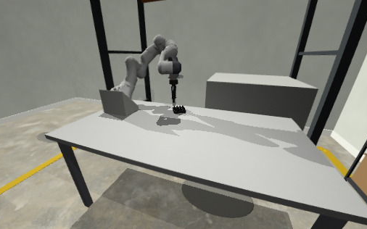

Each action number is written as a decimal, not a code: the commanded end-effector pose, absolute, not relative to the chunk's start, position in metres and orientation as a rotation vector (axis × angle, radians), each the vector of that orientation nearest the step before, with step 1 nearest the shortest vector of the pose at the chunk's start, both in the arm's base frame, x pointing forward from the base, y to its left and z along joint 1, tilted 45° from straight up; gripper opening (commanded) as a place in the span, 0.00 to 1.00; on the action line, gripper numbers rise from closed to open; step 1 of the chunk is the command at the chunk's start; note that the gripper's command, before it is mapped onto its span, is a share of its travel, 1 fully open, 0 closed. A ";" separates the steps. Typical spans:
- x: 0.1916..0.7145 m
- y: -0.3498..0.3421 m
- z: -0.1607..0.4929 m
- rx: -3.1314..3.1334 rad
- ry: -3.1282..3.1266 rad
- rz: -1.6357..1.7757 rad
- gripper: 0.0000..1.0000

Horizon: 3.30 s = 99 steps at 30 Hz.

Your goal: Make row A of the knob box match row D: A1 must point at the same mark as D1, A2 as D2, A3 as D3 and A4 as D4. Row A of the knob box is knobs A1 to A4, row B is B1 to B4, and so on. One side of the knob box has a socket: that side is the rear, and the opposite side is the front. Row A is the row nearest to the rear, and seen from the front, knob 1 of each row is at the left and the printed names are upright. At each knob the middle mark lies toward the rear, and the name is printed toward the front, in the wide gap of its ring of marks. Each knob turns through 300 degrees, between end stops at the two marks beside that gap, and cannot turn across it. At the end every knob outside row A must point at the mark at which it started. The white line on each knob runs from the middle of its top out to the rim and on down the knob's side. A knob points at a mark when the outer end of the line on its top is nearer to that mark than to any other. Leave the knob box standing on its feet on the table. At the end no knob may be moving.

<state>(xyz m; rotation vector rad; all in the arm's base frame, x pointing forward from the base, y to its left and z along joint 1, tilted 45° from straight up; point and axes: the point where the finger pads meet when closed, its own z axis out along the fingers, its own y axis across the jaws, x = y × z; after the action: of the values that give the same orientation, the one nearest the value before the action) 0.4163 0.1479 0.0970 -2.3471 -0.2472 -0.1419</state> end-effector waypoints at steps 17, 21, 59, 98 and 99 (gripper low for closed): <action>0.417 0.149 0.096 -2.346 -0.250 -0.145 0.12; 0.417 0.149 0.096 -2.346 -0.250 -0.145 0.12; 0.417 0.159 0.087 -2.346 -0.250 -0.145 0.12; 0.417 0.159 0.086 -2.346 -0.250 -0.145 0.12; 0.417 0.159 0.086 -2.346 -0.250 -0.145 0.12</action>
<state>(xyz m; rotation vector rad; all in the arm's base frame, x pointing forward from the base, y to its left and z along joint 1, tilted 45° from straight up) 0.4169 0.1578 0.0869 -2.3474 -0.2492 -0.1431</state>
